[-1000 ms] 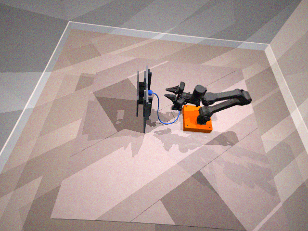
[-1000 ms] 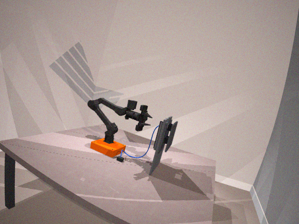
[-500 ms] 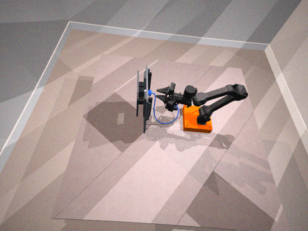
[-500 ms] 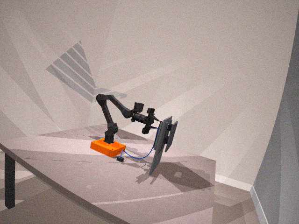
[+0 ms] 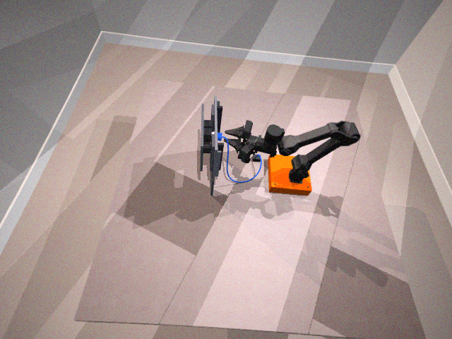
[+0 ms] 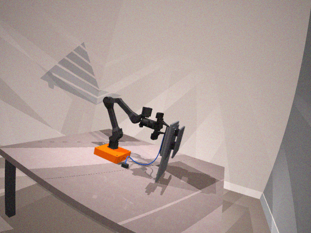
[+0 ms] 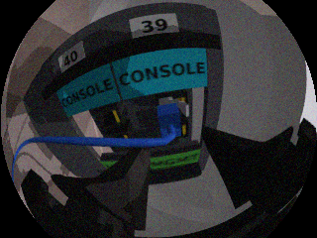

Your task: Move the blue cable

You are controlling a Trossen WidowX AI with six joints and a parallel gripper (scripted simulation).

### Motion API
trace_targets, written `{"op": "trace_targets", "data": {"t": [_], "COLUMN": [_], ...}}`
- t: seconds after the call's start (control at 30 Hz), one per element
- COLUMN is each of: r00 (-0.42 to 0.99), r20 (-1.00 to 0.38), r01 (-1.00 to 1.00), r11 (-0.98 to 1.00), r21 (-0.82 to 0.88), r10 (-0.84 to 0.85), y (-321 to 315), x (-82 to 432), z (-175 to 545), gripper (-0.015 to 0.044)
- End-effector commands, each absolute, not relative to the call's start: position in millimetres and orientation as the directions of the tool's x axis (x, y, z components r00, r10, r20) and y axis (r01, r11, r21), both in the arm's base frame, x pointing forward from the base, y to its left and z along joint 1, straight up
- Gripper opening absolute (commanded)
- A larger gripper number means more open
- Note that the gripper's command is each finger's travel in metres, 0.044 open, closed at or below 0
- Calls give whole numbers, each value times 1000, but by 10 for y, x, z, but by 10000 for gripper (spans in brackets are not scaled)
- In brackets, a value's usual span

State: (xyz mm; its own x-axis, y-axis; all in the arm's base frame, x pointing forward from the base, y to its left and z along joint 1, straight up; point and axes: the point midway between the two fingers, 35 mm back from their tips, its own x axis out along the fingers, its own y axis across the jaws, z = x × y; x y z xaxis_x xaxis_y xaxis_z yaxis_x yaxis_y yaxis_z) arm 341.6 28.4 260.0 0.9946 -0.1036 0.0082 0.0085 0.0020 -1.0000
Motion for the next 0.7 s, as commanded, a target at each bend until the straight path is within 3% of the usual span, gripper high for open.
{"op": "trace_targets", "data": {"t": [0.0, 0.67], "r00": [995, 995], "r20": [14, 17], "r01": [14, 17], "r11": [0, 1], "r21": [-1000, -1000], "r10": [-99, -99], "y": [305, 363], "x": [3496, 3800], "z": [2631, 2627], "gripper": [239, 239]}}
